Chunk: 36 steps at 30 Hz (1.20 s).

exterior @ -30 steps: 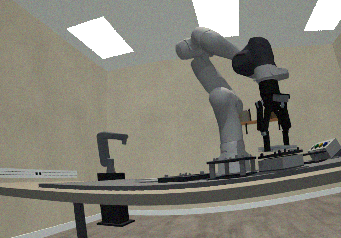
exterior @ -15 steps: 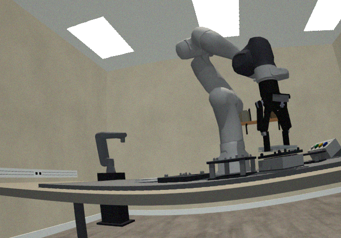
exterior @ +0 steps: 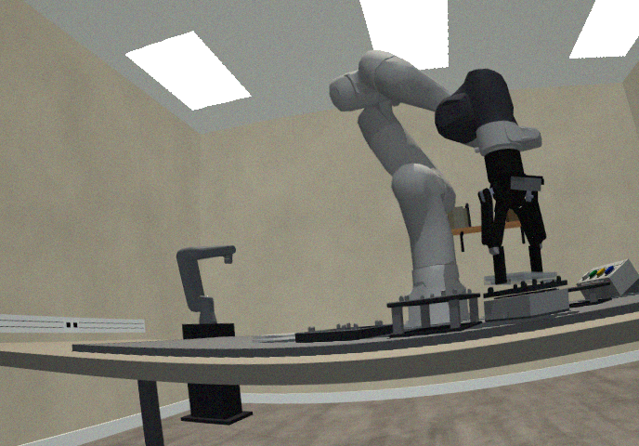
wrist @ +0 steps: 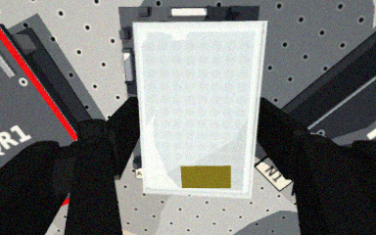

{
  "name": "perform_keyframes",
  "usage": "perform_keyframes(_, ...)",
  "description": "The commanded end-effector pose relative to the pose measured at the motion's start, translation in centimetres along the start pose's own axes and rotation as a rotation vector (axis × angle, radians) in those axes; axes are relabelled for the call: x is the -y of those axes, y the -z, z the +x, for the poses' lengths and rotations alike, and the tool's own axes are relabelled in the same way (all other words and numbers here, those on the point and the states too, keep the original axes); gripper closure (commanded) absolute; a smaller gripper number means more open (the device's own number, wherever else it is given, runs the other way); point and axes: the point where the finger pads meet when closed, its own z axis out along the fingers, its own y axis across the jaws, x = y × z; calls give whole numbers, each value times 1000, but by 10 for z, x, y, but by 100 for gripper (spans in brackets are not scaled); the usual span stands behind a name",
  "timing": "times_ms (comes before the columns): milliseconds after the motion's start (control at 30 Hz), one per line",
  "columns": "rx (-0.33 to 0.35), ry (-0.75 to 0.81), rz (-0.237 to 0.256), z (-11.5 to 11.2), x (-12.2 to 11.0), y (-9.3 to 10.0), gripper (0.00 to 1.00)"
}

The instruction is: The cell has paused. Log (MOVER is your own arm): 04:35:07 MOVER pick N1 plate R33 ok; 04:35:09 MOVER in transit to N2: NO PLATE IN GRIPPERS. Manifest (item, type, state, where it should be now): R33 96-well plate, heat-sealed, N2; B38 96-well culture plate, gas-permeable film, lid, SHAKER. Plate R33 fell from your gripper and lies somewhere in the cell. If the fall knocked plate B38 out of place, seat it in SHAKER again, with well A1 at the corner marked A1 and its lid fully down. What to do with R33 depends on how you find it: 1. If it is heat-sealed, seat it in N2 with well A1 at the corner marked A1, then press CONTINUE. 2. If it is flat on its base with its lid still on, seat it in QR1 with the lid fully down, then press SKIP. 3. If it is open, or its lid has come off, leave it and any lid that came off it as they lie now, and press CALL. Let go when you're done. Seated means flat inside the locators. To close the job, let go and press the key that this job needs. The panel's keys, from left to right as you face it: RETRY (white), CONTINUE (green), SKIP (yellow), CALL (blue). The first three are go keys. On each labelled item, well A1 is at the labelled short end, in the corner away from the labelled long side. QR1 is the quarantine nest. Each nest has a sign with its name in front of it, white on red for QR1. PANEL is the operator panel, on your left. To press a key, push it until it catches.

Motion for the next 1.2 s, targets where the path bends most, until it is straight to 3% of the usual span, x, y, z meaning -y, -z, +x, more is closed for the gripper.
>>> perform_keyframes(0, -1, 8, -2, 0, 0, -1, 90)
perform_keyframes(1167, -1, 8, -2, 0, 0, 3, 90)
